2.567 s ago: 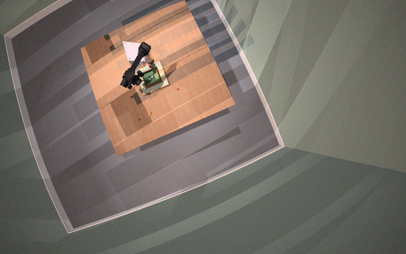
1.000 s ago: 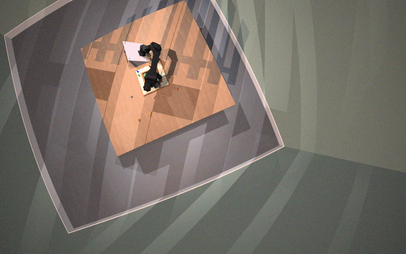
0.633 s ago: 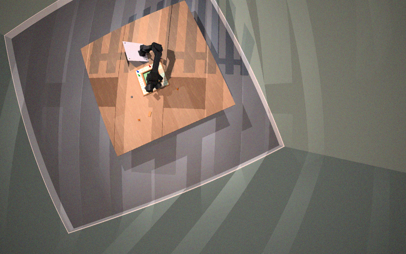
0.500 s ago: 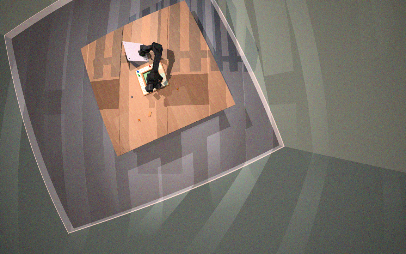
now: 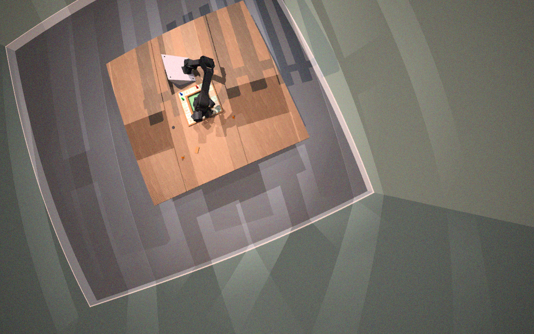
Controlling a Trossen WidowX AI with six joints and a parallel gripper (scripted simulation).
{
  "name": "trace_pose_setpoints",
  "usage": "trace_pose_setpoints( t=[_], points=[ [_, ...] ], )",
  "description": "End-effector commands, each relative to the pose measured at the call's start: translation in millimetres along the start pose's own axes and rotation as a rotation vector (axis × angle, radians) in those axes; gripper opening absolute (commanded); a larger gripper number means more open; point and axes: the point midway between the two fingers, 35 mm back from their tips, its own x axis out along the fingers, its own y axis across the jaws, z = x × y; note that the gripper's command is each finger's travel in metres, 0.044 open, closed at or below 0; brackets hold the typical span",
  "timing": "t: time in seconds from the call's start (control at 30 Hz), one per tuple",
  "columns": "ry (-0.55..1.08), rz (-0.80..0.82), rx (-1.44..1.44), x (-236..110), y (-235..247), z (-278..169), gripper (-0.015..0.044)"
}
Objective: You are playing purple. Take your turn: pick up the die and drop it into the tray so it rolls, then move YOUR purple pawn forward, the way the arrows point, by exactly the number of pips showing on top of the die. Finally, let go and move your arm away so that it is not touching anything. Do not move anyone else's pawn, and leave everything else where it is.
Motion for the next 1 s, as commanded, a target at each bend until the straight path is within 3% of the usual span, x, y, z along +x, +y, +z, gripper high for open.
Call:
trace_pose_setpoints(
  t=[0.0,0.1,0.23,0.33,0.5,0.7,0.93,0.97],
  points=[
    [0.000,0.000,-0.002,-0.2,0.2,0.2,0.0184],
    [0.000,0.000,-0.001,-2.2,0.0,0.3,0.0263],
    [-0.001,0.002,0.002,-41.7,-0.8,0.3,0.0368],
    [-0.001,0.003,0.003,-49.9,-0.5,-0.2,0.0440],
    [-0.001,-0.004,0.016,-59.9,-1.6,-9.8,0.0440],
    [0.002,-0.035,0.135,-106.8,8.9,-102.1,0.0440],
    [-0.008,-0.014,0.261,-123.3,54.6,-200.6,0.0440],
    [-0.010,-0.037,0.209,-122.9,27.7,-157.3,0.0440]
  ],
)
